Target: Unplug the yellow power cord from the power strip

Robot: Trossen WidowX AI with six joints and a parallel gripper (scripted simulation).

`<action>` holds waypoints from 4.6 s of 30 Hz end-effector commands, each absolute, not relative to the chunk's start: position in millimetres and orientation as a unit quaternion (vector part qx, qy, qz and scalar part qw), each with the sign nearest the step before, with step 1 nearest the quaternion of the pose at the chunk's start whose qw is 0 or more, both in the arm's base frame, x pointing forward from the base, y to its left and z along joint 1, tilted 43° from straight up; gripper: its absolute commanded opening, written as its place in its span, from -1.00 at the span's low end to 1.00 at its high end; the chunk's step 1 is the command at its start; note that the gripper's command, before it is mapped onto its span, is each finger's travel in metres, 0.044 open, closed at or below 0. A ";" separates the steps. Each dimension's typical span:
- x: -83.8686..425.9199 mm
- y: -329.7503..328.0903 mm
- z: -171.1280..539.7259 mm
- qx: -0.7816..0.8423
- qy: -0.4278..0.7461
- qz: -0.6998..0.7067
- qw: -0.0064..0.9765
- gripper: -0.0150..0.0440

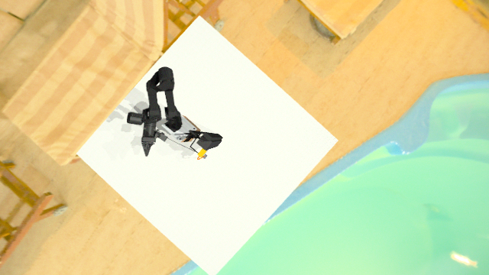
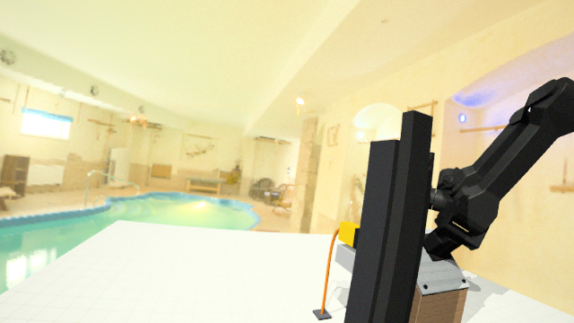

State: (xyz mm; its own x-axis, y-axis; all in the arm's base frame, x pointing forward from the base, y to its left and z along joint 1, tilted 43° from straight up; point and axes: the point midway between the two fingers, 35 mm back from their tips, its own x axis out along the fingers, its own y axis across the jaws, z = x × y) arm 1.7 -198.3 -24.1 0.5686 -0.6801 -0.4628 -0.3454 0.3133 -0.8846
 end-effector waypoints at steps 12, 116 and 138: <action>66.2 -220.4 -36.7 -0.123 0.341 -0.083 0.928 0.05; 231.9 -74.9 57.2 0.662 0.630 -0.273 0.302 0.05; 232.8 -71.3 52.3 0.660 0.630 -0.272 0.305 -0.49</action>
State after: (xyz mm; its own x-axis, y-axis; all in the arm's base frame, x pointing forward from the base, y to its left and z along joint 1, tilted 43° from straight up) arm 232.5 -71.1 52.1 0.0572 0.6656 -0.7441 0.9981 -0.0205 0.0584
